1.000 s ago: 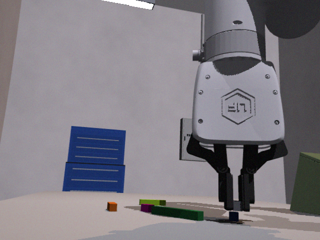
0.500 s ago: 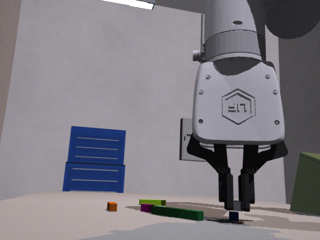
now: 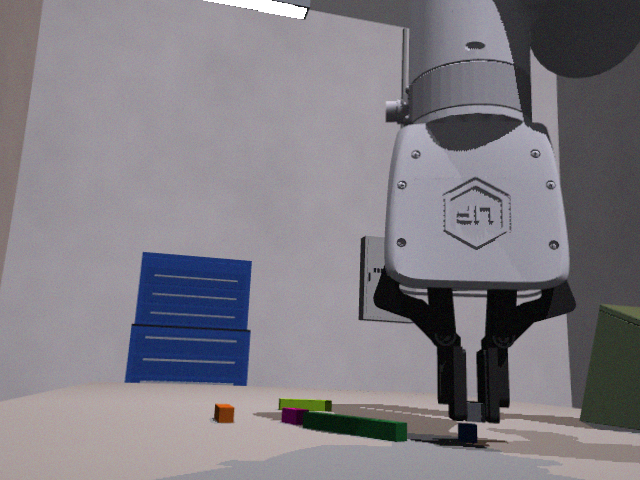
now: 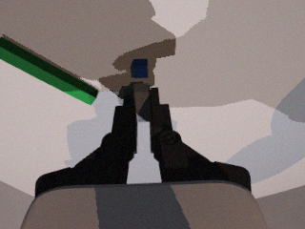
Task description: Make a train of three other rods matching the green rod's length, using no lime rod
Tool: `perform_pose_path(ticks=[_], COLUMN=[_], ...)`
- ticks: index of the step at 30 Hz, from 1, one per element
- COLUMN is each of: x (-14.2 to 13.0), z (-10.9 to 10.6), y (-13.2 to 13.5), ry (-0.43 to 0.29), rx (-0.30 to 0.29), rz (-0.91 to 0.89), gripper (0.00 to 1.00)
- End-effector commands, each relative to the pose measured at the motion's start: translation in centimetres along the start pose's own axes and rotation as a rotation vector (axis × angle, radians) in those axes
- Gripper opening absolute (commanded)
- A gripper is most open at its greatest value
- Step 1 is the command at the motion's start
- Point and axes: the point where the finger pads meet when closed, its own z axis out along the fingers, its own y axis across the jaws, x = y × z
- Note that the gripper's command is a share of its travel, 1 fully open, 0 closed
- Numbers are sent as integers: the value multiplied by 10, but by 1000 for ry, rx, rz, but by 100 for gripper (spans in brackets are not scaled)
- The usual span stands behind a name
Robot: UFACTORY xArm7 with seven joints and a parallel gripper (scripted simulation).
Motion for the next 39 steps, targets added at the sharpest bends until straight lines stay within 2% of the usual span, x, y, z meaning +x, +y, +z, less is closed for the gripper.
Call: perform_pose_path(ticks=[1, 39], x=[0, 0], z=[-1, 12], y=[-1, -1], ry=[-1, -1], rx=[3, 3], rz=[0, 0], gripper=[4, 4])
